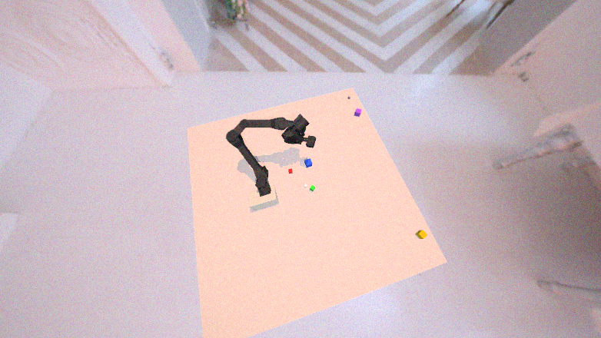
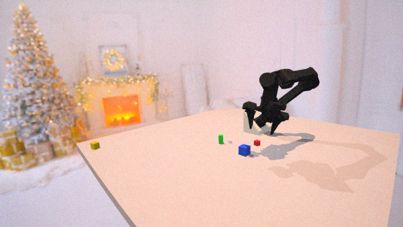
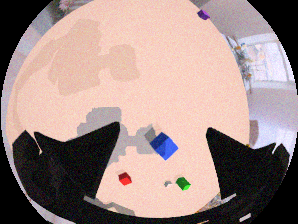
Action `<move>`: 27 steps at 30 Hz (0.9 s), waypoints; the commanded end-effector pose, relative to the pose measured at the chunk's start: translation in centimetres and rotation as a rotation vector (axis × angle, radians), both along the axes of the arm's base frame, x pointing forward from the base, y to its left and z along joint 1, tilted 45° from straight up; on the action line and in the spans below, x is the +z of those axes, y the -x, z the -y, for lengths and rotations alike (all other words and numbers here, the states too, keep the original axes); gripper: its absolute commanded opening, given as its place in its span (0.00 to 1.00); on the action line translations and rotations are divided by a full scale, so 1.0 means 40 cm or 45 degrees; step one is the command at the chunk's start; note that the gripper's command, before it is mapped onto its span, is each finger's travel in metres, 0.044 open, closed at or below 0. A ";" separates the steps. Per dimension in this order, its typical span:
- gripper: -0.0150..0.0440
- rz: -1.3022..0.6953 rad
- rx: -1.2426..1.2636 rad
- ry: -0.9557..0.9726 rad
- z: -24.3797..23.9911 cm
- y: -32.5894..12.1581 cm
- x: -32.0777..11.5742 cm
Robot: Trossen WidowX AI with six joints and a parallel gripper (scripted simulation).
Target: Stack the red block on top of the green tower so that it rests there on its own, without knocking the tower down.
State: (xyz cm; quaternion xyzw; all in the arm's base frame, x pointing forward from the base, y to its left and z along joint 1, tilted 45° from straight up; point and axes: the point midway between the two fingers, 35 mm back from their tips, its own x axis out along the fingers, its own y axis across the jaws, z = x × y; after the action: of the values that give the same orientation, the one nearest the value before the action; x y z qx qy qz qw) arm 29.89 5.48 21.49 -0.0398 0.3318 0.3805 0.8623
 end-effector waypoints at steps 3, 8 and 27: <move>1.00 -0.749 -0.343 -0.188 0.077 0.137 -0.195; 1.00 -1.258 -0.562 -0.346 0.084 0.262 -0.257; 1.00 -1.353 -0.602 -0.376 0.067 0.286 -0.268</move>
State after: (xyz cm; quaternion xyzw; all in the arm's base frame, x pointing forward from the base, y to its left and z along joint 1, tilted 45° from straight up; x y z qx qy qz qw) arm 18.53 2.53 11.26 0.3497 0.6581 0.1921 0.6385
